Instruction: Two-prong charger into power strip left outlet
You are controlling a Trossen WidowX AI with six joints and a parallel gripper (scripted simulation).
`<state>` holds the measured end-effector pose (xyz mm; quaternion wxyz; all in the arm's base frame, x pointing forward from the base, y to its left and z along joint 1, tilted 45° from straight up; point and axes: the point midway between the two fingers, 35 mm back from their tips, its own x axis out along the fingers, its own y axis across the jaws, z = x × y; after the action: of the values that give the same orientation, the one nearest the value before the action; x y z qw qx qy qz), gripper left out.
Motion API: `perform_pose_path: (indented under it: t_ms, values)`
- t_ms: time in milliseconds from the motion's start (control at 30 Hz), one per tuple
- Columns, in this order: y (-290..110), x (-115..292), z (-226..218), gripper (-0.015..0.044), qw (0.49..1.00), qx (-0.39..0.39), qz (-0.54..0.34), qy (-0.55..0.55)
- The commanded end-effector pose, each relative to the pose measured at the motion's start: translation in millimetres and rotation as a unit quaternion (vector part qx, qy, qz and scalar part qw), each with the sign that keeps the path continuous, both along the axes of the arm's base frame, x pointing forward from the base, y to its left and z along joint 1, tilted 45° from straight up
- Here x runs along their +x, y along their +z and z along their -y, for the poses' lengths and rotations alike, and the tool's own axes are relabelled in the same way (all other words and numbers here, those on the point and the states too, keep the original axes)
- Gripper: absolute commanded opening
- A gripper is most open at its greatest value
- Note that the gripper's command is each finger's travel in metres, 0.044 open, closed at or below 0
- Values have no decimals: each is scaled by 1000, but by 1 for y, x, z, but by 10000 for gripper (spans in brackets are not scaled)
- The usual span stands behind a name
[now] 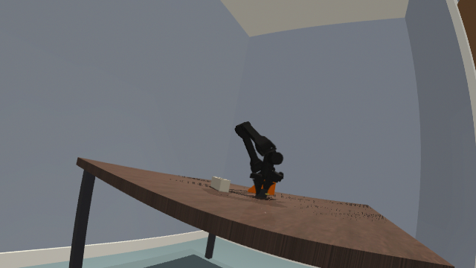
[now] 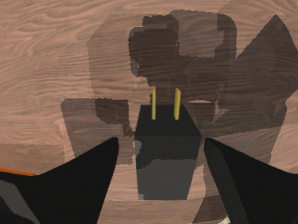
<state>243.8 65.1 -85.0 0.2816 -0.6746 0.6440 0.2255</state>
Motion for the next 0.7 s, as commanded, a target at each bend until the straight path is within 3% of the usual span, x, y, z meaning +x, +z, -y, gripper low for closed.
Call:
perform_pose_path:
  t_ms: [0, 100, 300, 400, 667]
  values:
    - [0, 0, 0, 204, 1000, 0, 0, -1]
    - [0, 0, 0, 125, 1000, 0, 0, -1]
    - [0, 0, 0, 85, 1000, 0, 0, -1]
    - [4, 0, -4, 6, 1000, 0, 0, 0]
    - [31, -4, -30, 0, 1000, 0, -2, 2]
